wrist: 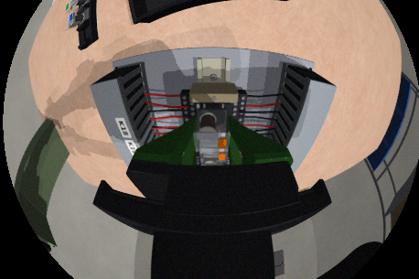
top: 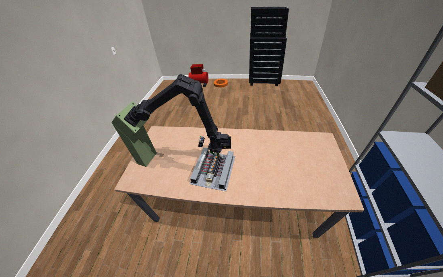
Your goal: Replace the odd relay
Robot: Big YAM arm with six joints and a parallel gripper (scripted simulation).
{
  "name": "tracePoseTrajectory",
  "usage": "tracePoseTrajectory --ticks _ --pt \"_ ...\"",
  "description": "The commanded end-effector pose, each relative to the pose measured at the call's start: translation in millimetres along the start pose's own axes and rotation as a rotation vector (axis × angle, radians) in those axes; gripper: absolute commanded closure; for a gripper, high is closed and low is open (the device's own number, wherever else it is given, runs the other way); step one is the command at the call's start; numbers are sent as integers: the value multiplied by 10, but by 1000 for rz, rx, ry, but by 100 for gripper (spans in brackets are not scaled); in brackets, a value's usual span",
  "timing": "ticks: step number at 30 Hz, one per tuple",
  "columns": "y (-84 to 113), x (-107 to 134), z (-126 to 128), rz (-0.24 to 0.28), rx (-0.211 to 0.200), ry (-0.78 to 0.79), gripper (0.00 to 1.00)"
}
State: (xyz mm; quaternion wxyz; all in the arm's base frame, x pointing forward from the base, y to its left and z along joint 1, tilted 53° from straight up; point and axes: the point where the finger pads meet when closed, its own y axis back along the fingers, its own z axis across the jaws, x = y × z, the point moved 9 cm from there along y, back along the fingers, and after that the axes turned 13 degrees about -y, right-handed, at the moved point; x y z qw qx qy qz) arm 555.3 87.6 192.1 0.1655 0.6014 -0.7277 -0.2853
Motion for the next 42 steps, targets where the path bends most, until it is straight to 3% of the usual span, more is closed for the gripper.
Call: tracePoseTrajectory --ticks 1,42 --pt "163 -57 -201 -23 40 -5 100" --pt "177 -87 -212 -27 41 -5 100"
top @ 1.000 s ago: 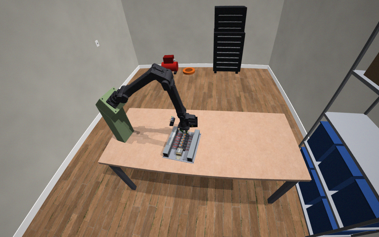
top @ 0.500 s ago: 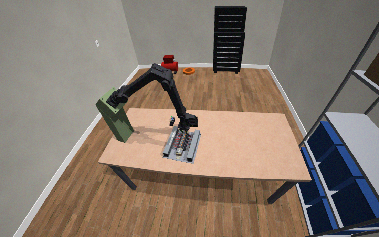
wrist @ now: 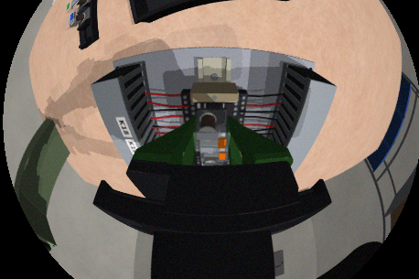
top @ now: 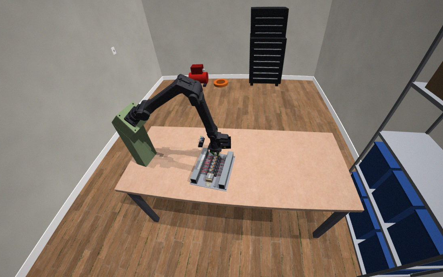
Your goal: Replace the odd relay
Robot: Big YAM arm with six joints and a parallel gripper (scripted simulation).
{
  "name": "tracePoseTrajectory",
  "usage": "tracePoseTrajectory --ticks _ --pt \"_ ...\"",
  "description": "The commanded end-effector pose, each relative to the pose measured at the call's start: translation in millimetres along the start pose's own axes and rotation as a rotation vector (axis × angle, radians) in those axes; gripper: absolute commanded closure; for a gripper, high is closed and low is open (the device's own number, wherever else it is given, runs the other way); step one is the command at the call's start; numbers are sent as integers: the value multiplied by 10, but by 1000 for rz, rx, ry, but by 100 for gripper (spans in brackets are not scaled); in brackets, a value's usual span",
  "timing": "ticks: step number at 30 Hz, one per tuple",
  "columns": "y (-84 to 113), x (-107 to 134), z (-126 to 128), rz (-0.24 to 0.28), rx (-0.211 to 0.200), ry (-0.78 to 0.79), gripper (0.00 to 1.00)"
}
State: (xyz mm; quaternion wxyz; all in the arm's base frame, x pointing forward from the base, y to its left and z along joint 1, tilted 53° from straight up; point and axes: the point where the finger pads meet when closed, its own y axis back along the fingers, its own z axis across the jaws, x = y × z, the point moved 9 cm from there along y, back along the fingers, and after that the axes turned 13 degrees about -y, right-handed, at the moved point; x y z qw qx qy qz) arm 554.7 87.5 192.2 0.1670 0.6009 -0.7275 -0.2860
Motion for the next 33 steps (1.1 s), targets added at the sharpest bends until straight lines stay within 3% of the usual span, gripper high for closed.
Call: tracePoseTrajectory --ticks 1,33 --pt "172 -88 -213 -28 45 -6 100" --pt "189 -122 -206 -31 42 -4 100"
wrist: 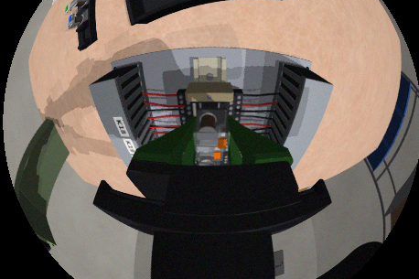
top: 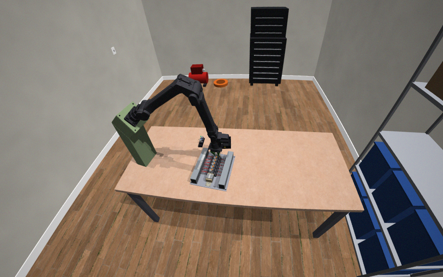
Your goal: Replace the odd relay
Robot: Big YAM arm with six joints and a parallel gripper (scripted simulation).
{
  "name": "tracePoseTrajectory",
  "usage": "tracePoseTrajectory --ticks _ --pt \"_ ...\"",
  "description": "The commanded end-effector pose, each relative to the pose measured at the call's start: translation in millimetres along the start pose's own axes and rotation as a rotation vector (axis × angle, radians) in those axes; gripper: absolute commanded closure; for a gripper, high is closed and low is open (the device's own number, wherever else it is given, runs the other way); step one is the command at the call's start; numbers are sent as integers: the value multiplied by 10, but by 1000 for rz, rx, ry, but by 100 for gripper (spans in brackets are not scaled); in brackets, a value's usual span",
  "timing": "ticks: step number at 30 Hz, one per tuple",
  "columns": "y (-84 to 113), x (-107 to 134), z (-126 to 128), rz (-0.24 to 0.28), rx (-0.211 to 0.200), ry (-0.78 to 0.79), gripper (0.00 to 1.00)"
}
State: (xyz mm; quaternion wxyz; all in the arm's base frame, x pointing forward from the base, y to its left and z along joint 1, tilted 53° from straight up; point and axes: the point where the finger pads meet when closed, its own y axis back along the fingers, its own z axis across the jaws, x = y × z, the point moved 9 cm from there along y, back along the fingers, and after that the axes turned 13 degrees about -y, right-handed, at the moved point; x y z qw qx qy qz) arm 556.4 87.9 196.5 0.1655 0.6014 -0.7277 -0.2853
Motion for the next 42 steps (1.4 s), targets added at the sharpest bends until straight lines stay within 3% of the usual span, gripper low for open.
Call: tracePoseTrajectory --ticks 1,42 --pt "175 -111 -164 -29 38 -4 100" --pt "169 -114 -78 -30 33 -2 100"
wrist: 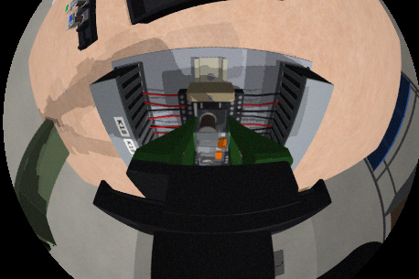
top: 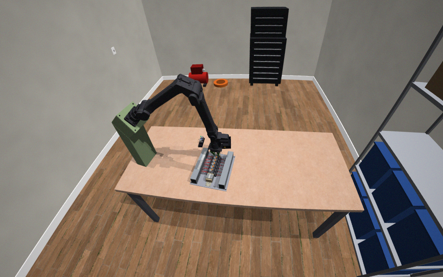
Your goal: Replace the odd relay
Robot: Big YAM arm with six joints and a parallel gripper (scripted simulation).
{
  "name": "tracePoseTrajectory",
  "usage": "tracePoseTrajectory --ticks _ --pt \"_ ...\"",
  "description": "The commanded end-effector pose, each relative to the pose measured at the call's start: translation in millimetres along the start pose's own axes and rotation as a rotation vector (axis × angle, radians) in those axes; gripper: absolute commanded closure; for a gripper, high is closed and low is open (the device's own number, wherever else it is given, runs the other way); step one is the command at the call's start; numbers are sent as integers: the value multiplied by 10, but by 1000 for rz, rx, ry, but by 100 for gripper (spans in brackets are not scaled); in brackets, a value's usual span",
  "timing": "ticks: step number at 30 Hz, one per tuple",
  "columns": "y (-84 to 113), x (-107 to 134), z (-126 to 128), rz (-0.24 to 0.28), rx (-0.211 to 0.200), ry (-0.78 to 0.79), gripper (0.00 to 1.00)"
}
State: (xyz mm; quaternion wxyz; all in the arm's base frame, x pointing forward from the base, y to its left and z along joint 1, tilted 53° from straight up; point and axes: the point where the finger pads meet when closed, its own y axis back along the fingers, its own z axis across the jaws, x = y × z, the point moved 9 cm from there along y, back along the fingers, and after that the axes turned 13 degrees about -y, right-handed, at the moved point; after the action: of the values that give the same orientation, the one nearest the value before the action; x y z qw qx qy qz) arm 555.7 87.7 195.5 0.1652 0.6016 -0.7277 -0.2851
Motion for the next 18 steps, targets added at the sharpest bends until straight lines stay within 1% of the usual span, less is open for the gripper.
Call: tracePoseTrajectory --ticks 1,18 --pt "171 -119 -94 -30 33 -2 100" --pt "175 -131 -126 -32 38 -4 100"
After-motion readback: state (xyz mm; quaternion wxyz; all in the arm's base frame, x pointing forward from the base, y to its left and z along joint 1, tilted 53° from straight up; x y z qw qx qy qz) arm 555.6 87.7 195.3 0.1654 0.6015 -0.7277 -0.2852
